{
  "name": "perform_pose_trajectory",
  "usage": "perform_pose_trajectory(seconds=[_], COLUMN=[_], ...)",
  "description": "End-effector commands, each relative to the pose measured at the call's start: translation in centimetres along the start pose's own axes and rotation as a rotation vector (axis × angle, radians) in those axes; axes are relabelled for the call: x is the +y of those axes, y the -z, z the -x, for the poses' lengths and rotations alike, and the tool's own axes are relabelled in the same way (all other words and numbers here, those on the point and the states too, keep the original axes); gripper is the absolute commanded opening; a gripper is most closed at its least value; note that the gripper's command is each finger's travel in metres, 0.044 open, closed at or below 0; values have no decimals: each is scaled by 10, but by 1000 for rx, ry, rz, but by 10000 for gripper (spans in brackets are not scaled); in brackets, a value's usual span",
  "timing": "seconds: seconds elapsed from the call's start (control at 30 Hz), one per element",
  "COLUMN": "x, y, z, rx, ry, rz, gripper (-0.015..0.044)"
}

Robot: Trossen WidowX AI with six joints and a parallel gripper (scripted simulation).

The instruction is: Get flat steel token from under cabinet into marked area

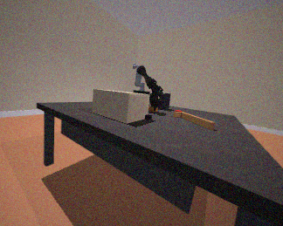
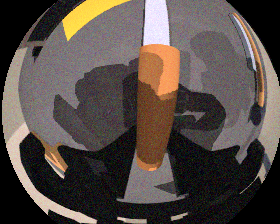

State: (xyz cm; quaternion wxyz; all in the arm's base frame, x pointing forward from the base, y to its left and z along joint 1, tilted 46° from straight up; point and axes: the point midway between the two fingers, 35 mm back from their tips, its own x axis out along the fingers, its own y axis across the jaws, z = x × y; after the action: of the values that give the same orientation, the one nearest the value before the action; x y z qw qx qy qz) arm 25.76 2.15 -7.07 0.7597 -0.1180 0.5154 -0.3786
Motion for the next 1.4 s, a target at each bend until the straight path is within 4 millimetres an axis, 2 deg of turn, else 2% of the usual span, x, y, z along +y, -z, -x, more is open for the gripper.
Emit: perform_pose_trajectory(seconds=[0.0,1.37], x=[6,41], y=[3,31], z=[1,1], rx=[-3,-3], ry=[-2,-4], rz=[3,2], gripper=[0,0])
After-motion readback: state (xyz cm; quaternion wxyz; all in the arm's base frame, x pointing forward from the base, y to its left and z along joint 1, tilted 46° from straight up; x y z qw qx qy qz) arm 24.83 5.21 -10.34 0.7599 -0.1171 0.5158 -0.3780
